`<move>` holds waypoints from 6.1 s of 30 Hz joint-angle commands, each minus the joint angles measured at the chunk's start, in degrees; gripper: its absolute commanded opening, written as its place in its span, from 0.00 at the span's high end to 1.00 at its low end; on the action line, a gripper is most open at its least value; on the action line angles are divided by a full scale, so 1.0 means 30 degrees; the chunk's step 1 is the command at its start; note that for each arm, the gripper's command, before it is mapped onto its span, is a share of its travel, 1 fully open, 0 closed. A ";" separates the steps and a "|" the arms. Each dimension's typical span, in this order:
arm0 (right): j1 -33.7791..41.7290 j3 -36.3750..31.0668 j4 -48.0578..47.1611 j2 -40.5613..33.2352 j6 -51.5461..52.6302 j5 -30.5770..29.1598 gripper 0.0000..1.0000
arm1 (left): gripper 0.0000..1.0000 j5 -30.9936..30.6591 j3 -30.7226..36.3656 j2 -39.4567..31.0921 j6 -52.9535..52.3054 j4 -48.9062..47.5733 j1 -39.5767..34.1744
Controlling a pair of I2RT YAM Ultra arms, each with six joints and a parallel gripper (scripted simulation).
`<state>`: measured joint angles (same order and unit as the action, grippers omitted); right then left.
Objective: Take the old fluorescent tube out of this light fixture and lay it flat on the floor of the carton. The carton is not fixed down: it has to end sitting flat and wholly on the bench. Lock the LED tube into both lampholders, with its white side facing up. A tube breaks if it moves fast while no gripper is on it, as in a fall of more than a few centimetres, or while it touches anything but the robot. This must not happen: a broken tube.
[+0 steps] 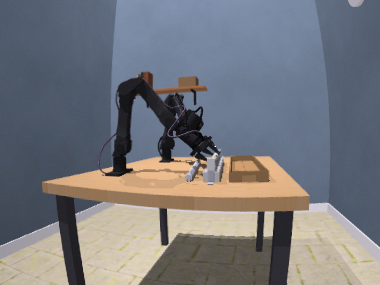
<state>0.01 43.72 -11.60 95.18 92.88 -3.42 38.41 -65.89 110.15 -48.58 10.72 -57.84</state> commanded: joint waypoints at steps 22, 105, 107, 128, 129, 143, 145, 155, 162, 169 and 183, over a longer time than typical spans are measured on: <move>-0.0097 0.0588 -0.0236 -0.0592 -0.0288 -0.0135 0.89 | 0.89 -0.0070 -0.0273 -0.0409 0.0101 0.0323 -0.0155; -0.0442 1.2403 1.7432 0.4507 0.0146 0.0952 0.89 | 0.89 -0.8436 -1.0489 0.3269 0.0612 1.3976 0.2925; -0.0351 1.2911 1.8090 0.4777 0.0125 0.0972 0.89 | 0.89 -0.8737 -1.0936 0.3479 0.0577 1.4498 0.3034; -0.0512 1.7948 2.3356 0.7642 -0.0045 0.1202 0.89 | 0.89 -1.1163 -1.5615 0.5913 0.0048 1.8803 0.4001; -0.0493 1.8157 2.3544 0.7755 0.0039 0.1200 0.89 | 0.89 -1.1239 -1.5810 0.6019 0.0026 1.8947 0.4035; -0.0477 1.9762 2.4780 0.8439 0.0127 0.1276 0.89 | 0.89 -1.1752 -1.7266 0.6716 0.0016 1.9714 0.4310; -0.0502 1.9860 2.4768 0.8384 0.0123 0.1283 0.89 | 0.89 -1.1762 -1.7348 0.6669 0.0066 1.9532 0.4332; -0.0517 2.0003 2.4585 0.8063 0.0094 0.1280 0.89 | 0.51 -1.1413 -1.7526 0.6486 0.0202 1.9907 0.3958; -0.0517 2.0003 2.4585 0.8063 0.0094 0.1280 0.89 | 0.51 -1.1420 -1.7580 0.6484 0.0203 1.9906 0.4163; -0.0514 1.9892 2.4590 0.8103 0.0107 0.0978 0.51 | 0.51 -1.1420 -1.7580 0.6484 0.0203 1.9906 0.4163; -0.0513 2.0067 2.4655 0.8137 0.0110 0.0880 0.51 | 0.51 -1.1420 -1.7580 0.6484 0.0203 1.9906 0.4163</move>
<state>-1.19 101.97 62.78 121.27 93.12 -0.23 3.88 -116.44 130.47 -48.47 69.89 -45.41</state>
